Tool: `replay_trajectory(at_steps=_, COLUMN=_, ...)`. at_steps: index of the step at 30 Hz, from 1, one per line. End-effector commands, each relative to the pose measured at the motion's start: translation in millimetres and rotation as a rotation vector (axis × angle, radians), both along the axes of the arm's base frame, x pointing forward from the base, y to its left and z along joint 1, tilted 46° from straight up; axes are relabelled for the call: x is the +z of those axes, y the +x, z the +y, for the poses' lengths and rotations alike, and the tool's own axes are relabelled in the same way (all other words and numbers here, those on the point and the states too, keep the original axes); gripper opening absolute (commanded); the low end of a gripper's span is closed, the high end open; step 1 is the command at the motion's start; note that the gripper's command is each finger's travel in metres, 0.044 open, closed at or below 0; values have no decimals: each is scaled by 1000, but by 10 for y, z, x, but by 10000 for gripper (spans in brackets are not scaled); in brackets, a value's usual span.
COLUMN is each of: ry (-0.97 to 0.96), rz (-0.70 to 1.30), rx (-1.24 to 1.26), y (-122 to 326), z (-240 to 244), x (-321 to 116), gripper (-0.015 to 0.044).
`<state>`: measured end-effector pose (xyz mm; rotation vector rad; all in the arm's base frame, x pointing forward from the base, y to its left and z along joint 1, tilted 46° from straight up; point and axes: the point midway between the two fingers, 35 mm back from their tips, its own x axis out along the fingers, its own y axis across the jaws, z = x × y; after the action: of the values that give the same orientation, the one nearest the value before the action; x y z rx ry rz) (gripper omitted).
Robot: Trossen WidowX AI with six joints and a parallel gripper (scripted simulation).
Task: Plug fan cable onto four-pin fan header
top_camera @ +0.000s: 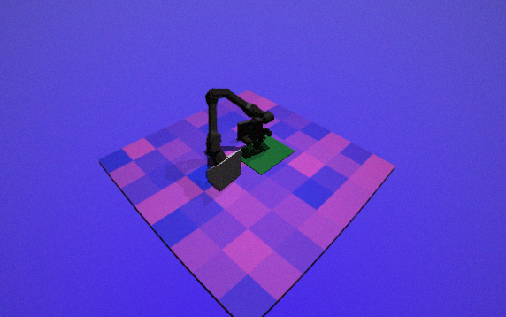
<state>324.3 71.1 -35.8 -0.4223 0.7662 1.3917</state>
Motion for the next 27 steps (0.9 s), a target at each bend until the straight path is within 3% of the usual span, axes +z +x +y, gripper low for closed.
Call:
replay_trajectory(at_steps=1, ry=0, rz=-1, rx=0, y=2, z=-1, x=2, gripper=184)
replay_trajectory(at_steps=4, ry=0, rz=-1, rx=0, y=2, z=-1, x=2, gripper=260)
replay_trajectory(at_steps=7, ry=0, rz=-1, rx=0, y=4, z=-23, x=21, gripper=260)
replay_trajectory(at_steps=11, ry=1, rz=1, rx=-1, y=6, z=-378, x=359, gripper=260)
replay_trajectory(at_steps=16, ry=1, rz=1, rx=-1, y=3, z=-399, x=382, gripper=260)
replay_trajectory(at_steps=24, ry=-6, rz=0, rx=-2, y=-57, z=-1173, x=-391, gripper=260)
replay_trajectory(at_steps=27, ry=-4, rz=0, rx=-1, y=-84, z=-1246, x=-474, gripper=260)
